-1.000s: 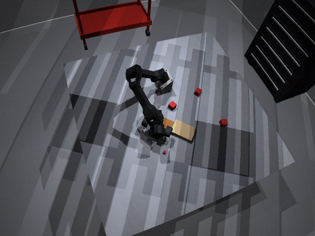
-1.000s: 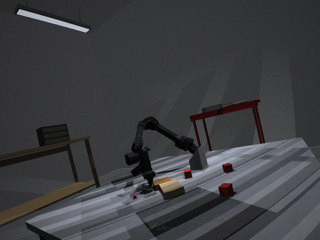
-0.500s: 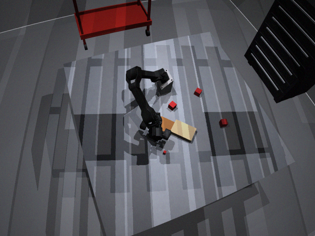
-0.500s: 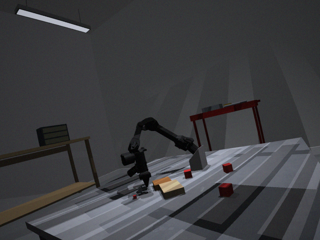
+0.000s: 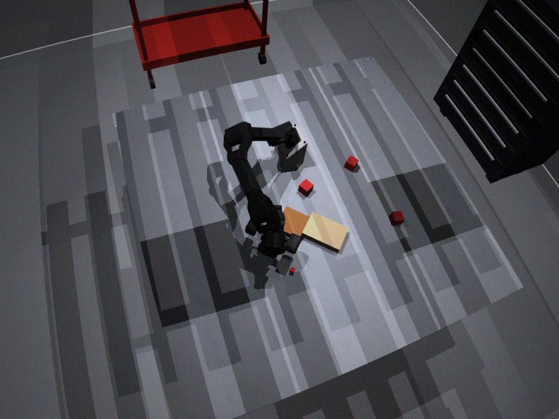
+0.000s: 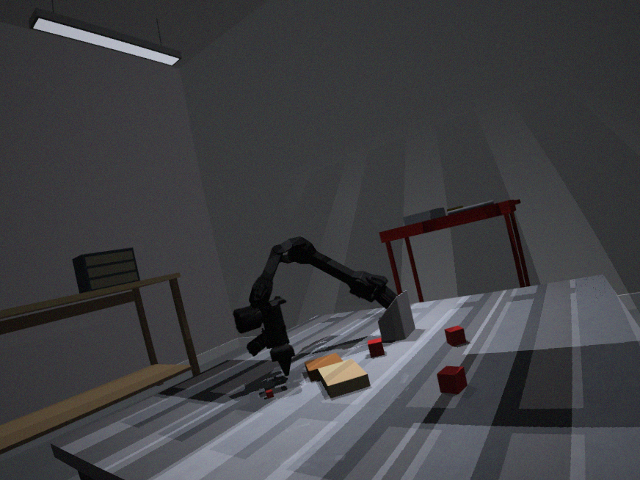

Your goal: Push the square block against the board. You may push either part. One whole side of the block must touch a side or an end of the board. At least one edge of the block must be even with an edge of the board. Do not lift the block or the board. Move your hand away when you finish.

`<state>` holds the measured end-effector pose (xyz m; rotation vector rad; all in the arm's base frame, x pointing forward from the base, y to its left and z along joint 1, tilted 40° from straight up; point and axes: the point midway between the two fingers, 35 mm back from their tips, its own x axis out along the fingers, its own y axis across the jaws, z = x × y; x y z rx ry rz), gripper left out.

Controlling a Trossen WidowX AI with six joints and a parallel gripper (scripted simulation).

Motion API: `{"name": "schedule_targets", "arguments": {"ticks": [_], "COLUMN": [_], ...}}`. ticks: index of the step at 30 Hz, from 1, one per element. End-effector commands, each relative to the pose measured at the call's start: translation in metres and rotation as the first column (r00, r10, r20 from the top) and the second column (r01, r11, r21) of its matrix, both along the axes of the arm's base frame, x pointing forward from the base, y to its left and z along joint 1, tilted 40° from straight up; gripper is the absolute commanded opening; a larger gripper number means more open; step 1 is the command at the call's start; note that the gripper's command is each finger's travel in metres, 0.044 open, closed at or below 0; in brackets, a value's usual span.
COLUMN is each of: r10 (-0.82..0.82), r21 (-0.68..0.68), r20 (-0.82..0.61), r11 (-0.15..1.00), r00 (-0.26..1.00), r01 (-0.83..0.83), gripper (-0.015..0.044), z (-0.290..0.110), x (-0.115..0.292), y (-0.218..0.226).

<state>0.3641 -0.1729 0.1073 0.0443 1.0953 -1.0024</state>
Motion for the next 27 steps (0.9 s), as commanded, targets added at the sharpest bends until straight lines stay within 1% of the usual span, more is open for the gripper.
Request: {"name": "schedule_targets", "arguments": {"ticks": [1, 3, 8, 13, 17, 21, 27], "r10": [0.003, 0.004, 0.004, -0.017, -0.017, -0.017, -0.017], "r21": [0.003, 0.006, 0.006, 0.011, 0.011, 0.009, 0.009], "r20": [0.001, -0.004, -0.004, 0.012, 0.012, 0.012, 0.012], "r11": [1.0, 1.0, 1.0, 1.0, 1.0, 1.0, 1.0], "r00": [1.0, 1.0, 1.0, 1.0, 1.0, 1.0, 1.0], "r01": [-0.003, -0.003, -0.004, 0.017, 0.017, 0.017, 0.017], "gripper": [0.0, 0.0, 0.0, 0.0, 0.0, 0.0, 0.0], "z": [0.018, 0.036, 0.038, 0.009, 0.007, -0.03, -0.033], "x": [-0.001, -0.003, -0.004, -0.002, -0.002, 0.002, 0.002], "y": [0.016, 0.031, 0.033, 0.067, 0.065, 0.033, 0.031]}}
